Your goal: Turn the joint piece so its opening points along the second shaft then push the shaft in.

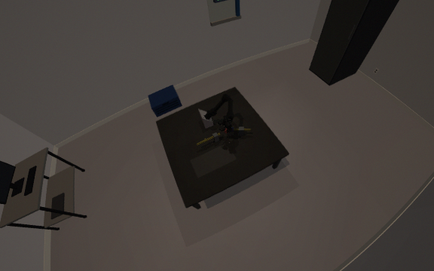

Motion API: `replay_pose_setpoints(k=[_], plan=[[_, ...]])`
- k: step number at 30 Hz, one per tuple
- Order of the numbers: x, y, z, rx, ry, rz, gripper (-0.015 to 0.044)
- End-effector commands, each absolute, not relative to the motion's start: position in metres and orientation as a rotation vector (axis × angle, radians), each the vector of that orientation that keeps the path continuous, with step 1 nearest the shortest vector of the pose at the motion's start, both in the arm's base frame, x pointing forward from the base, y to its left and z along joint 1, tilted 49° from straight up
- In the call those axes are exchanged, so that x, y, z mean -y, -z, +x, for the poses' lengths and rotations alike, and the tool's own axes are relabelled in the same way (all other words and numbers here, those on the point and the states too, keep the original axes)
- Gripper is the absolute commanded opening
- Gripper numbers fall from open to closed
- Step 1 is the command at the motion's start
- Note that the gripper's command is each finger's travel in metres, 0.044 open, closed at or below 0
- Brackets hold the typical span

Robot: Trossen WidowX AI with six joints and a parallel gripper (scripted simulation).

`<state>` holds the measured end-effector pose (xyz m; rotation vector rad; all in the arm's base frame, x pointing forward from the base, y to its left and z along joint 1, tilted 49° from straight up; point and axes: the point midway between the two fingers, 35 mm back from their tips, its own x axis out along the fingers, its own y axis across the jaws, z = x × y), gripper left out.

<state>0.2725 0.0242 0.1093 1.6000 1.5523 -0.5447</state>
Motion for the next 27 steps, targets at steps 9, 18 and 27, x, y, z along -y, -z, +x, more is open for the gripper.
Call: replay_pose_setpoints(k=[9,18,27], plan=[[0.005,-0.131,0.269,-1.551,0.192,1.350,0.0440],[0.027,-0.149,0.262,-1.496,-0.074,1.153,0.0440],[0.047,-0.169,0.255,-1.397,-0.324,0.951,0.0440]])
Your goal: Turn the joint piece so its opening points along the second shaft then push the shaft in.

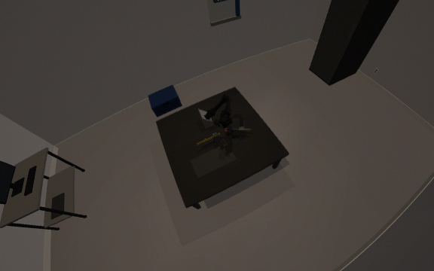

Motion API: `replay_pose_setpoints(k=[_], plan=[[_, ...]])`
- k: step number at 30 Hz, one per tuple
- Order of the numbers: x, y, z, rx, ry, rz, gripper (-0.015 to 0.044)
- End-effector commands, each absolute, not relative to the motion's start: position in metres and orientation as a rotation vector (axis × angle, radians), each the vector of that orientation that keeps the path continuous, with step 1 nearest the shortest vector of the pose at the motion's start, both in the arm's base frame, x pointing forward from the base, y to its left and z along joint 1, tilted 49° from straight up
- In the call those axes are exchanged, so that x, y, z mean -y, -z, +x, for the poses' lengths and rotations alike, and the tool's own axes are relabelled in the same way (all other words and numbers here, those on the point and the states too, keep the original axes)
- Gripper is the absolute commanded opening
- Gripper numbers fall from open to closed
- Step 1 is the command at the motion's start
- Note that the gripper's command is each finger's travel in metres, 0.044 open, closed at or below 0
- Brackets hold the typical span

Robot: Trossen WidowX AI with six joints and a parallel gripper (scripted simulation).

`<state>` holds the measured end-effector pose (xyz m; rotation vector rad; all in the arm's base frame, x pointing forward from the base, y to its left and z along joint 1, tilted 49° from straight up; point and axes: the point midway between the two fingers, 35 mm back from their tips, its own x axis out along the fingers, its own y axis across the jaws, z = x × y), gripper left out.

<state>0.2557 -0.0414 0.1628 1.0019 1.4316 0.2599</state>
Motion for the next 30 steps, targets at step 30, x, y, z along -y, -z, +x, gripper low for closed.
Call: replay_pose_setpoints(k=[30], plan=[[0.063,-0.127,0.260,-1.574,-0.105,1.479,0.0440]])
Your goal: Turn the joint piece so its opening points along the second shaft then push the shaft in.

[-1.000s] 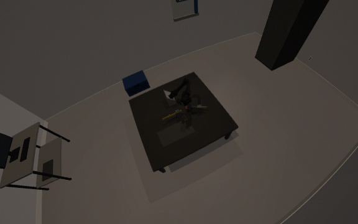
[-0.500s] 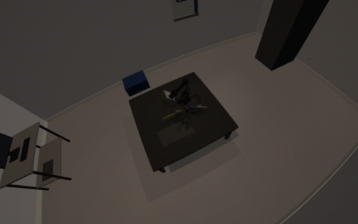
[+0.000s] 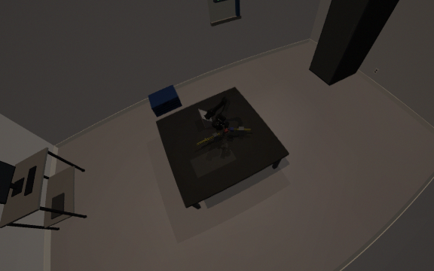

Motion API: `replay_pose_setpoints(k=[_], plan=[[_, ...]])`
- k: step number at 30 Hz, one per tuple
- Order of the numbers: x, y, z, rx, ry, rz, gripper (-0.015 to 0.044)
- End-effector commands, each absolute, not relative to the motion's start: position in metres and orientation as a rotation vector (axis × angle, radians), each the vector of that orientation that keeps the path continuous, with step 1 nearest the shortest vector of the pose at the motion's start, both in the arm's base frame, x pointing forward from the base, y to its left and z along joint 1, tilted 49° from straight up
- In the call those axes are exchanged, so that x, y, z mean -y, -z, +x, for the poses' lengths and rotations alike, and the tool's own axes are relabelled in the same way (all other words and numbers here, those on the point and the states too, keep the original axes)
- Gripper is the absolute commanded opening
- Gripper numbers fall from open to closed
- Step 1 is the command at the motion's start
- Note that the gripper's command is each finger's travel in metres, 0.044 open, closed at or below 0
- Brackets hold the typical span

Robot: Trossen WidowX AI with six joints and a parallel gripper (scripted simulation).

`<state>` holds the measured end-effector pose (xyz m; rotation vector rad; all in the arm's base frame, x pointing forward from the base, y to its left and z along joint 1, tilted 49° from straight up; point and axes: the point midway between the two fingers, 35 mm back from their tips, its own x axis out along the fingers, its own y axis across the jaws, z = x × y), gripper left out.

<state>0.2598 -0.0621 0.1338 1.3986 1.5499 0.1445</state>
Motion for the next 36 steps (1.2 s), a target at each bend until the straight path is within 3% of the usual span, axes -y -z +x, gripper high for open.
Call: replay_pose_setpoints(k=[1,23,36], plan=[[0.064,-0.125,0.260,-1.584,-0.089,1.509,0.0440],[0.068,-0.071,0.259,-1.797,0.335,2.155,0.0440],[0.076,-0.062,0.260,-1.777,0.285,2.105,0.0440]])
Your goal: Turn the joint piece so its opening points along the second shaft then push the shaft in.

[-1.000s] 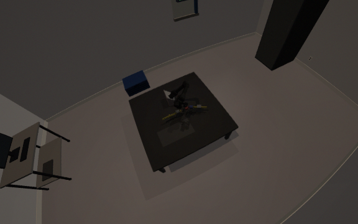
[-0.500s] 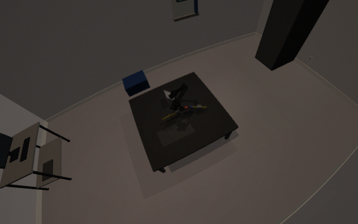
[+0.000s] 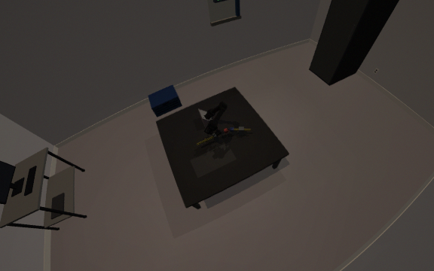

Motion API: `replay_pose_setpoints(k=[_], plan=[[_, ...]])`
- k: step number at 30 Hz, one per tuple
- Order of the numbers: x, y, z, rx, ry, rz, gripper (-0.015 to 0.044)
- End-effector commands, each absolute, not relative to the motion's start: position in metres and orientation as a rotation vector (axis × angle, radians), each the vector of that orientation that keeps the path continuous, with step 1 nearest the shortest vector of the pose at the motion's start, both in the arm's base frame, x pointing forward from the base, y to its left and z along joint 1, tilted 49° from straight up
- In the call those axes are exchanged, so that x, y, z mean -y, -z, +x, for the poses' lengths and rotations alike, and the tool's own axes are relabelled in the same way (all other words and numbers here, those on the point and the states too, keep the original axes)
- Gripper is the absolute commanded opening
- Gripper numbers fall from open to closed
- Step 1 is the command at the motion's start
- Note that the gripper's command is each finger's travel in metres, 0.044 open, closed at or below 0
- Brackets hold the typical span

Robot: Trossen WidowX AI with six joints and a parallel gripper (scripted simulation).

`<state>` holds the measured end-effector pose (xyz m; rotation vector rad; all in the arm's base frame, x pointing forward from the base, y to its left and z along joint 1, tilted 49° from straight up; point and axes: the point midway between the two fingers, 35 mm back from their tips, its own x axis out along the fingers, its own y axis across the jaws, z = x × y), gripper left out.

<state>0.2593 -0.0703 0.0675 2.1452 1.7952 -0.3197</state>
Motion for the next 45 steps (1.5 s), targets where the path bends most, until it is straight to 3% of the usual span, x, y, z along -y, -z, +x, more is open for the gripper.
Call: replay_pose_setpoints(k=[1,45], plan=[[0.080,-0.059,0.261,-1.767,0.260,2.078,0.0440],[0.222,0.097,0.245,-1.343,-0.526,0.746,0.0440]])
